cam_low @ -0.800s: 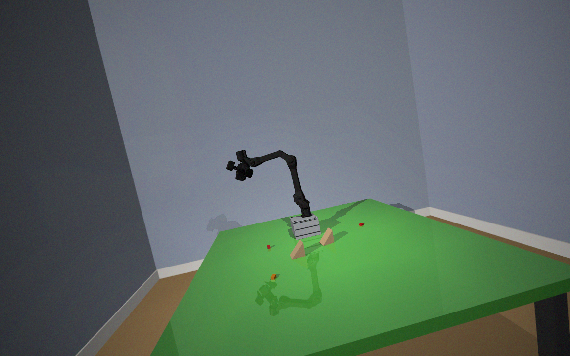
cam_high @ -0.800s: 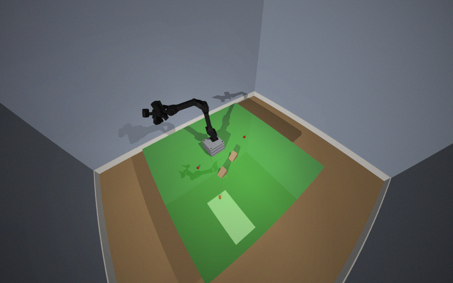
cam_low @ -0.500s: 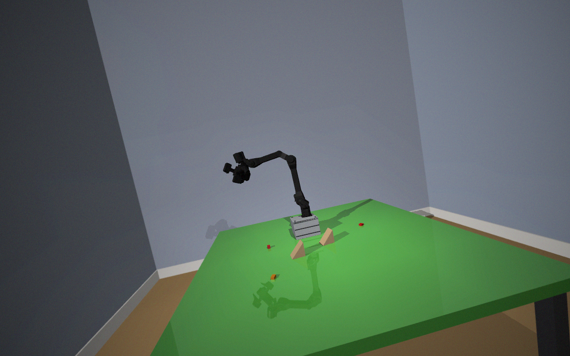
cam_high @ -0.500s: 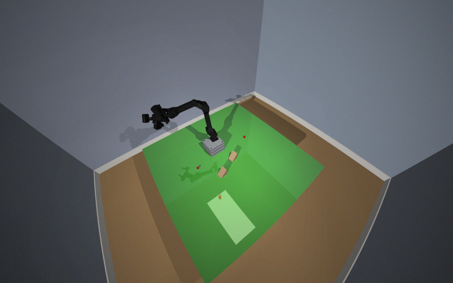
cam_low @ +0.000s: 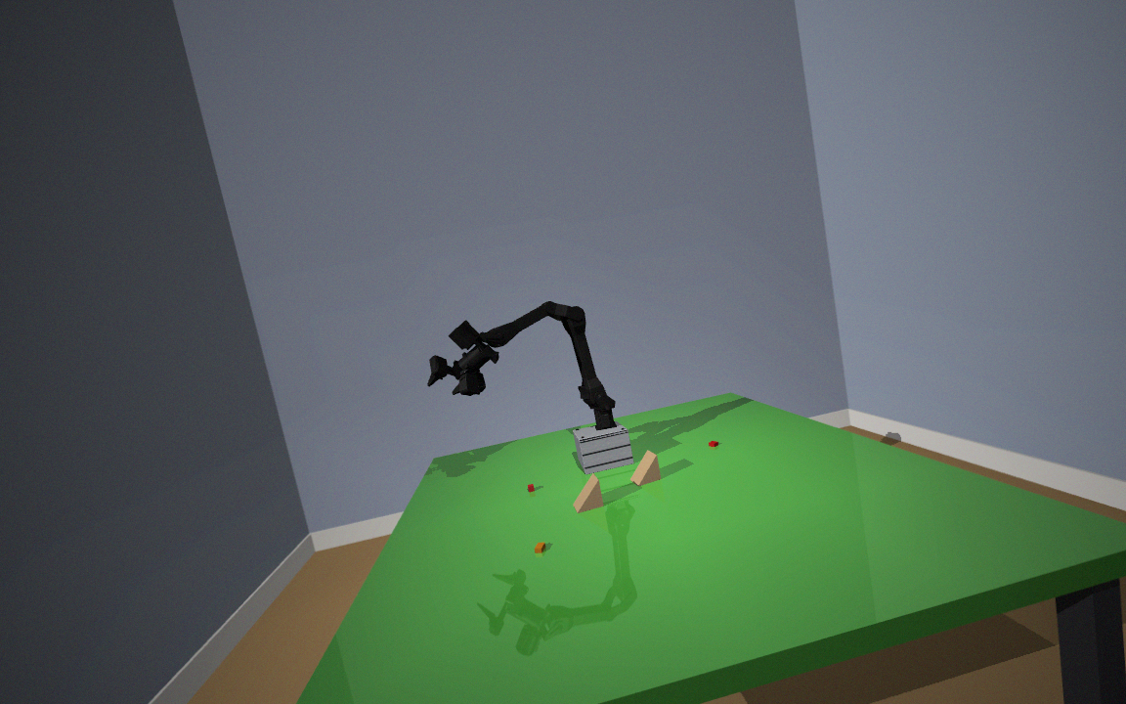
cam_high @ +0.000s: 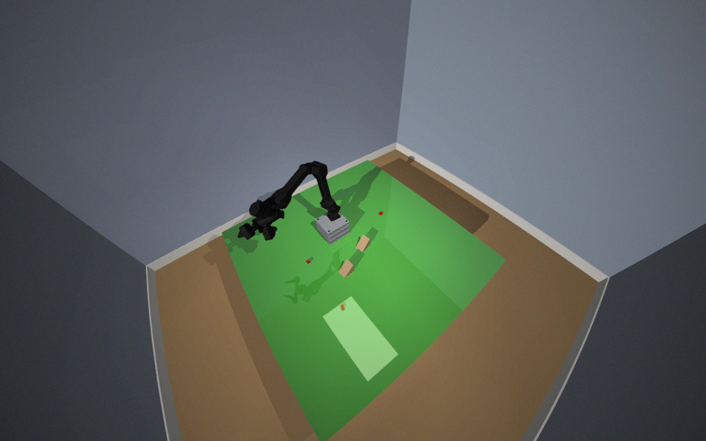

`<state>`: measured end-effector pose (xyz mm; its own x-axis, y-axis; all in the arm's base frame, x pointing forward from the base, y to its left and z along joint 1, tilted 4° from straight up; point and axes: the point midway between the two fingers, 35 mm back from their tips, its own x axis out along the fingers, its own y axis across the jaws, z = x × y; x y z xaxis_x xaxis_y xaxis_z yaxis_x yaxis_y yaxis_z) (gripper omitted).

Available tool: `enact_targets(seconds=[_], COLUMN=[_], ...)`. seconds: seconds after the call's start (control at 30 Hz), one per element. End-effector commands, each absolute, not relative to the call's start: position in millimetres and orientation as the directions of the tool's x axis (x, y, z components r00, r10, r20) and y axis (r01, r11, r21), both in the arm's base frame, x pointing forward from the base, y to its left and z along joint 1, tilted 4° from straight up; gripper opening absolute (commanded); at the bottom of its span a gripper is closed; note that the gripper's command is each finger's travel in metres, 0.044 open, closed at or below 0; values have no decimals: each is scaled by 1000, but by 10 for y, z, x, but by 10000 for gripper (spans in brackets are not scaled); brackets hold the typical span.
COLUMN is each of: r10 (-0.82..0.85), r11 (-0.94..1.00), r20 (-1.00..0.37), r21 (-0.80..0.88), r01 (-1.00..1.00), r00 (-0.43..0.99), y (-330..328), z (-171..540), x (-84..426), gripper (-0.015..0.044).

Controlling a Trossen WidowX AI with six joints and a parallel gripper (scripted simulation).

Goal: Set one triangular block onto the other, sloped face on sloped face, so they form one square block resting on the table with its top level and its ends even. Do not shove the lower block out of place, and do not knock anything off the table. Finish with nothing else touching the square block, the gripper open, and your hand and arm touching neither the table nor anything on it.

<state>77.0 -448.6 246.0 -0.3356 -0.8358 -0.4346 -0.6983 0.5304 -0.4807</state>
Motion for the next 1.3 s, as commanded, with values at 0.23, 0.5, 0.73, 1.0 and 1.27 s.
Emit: enact_targets(seconds=[0.23,0.5,0.73,1.0,1.27], r10=[-773,-640,-501,-409,-408], r11=[371,207,28,-171,-176], r20=[-633,-764,-859,-912,-912], r21=[-385,-276,-136,37,41], r01=[-845,-938,-990,-984,-984], r00=[-51,83,104,37,35], y=[-3673,-2624,-1492,-416,-416], z=[1645,1081,574,164,106], x=[2218,2938,3180,2951,2959], gripper=[440,440,440,440,440])
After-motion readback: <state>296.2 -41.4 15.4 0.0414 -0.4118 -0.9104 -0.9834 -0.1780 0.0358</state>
